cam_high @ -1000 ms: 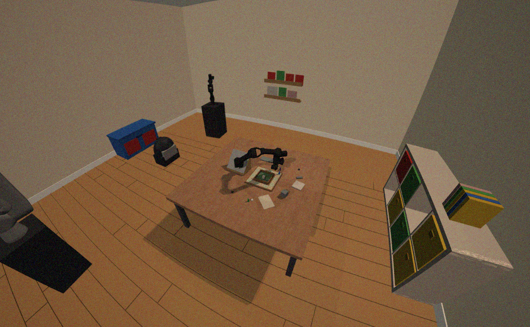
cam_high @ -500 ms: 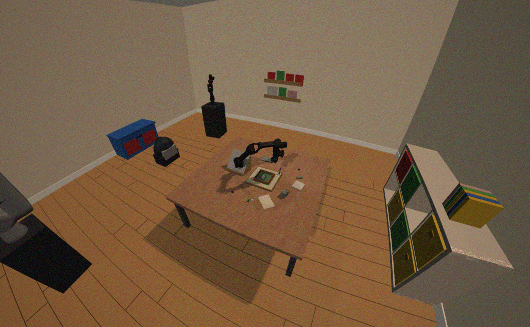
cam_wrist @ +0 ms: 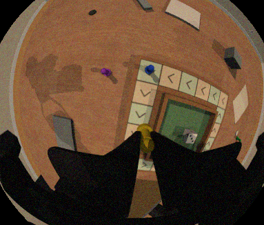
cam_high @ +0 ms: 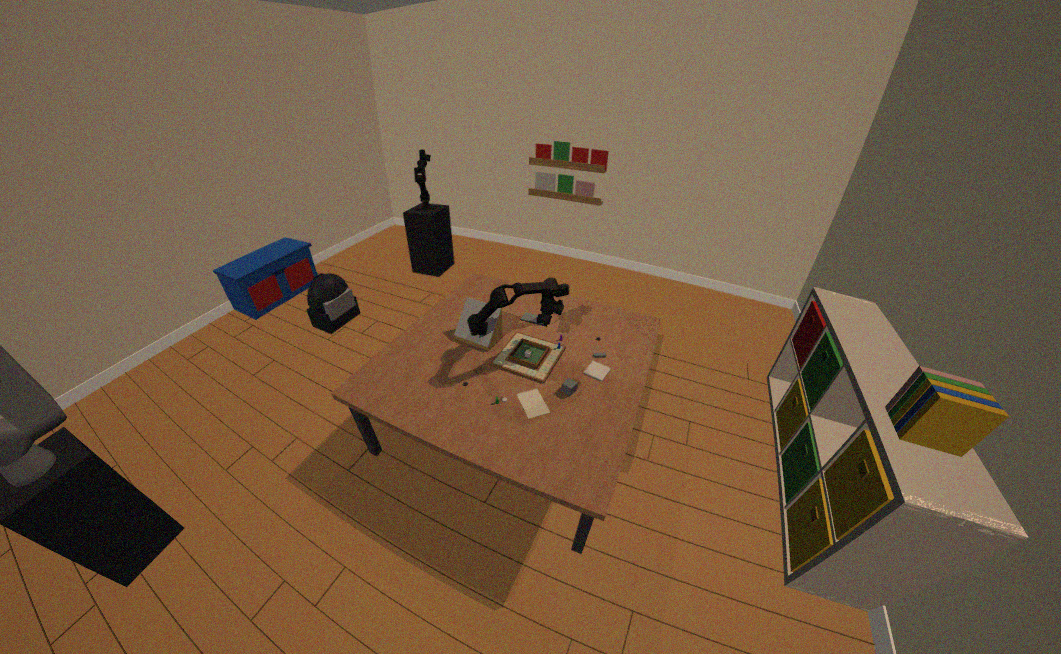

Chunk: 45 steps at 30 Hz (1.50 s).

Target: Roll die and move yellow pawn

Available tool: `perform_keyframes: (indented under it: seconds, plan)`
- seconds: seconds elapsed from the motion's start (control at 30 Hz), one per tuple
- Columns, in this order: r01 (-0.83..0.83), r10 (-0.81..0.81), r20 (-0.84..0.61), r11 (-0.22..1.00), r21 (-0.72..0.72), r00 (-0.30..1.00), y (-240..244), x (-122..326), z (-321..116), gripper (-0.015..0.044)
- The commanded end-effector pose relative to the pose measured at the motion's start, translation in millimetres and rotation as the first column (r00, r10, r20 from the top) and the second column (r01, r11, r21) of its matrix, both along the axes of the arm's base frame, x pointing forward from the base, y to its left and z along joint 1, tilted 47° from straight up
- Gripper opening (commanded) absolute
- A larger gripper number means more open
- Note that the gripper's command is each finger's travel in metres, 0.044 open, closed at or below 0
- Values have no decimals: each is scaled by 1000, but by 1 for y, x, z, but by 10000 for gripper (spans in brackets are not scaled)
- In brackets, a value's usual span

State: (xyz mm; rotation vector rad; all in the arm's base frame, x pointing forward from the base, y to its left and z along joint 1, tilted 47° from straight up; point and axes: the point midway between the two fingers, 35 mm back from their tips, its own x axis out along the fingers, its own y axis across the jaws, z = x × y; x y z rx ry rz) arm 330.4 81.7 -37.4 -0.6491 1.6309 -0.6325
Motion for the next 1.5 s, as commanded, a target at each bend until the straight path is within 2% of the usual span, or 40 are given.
perform_keyframes:
  seconds: [0.0,1.0,1.47]
  plan:
    - [4,-4,7,1000,6,1000,1,-11,-5,0]
    - [5,-5,3,1000,4,1000,-25,-110,-38,0]
    - [5,-5,3,1000,2,1000,-51,-117,-62,0]
